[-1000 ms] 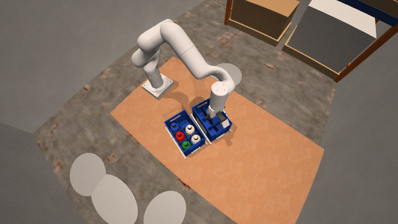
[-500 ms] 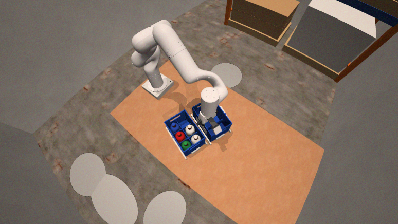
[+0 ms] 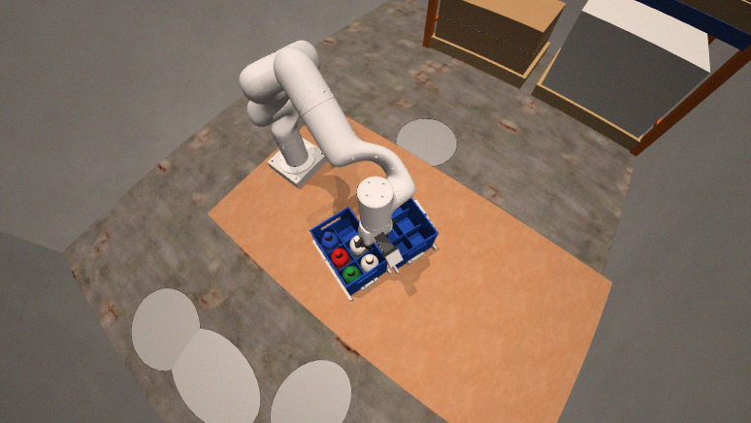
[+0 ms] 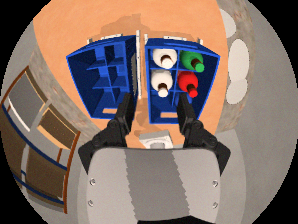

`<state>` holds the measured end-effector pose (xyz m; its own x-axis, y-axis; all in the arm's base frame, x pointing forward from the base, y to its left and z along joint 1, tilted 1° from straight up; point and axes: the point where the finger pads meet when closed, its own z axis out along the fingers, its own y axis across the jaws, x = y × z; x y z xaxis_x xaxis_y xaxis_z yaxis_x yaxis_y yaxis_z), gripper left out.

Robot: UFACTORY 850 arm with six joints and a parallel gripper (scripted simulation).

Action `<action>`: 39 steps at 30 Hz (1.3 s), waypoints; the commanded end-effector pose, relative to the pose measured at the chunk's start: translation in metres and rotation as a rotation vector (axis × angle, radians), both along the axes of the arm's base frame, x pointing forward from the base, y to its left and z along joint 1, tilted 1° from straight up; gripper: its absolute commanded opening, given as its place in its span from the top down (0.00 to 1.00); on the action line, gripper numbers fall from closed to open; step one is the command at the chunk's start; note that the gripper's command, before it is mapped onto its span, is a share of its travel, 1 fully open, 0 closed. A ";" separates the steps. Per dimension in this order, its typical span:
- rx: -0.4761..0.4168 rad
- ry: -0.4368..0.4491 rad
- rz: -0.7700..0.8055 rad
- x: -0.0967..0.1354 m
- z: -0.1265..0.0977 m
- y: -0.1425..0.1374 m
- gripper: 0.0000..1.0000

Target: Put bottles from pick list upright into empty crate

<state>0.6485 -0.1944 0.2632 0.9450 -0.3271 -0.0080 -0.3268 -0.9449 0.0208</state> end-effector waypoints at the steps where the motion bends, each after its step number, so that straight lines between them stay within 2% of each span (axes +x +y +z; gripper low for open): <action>1: 0.000 -0.002 0.000 -0.004 0.005 -0.021 0.35; 4: 0.000 -0.002 0.000 -0.005 0.006 -0.026 0.35; 17: 0.000 -0.002 0.000 -0.020 0.017 -0.086 0.35; 39: 0.000 -0.002 0.000 -0.020 0.017 -0.086 0.35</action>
<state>0.6278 -0.2801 0.2788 0.9451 -0.3266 -0.0082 -0.3264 -0.9450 0.0203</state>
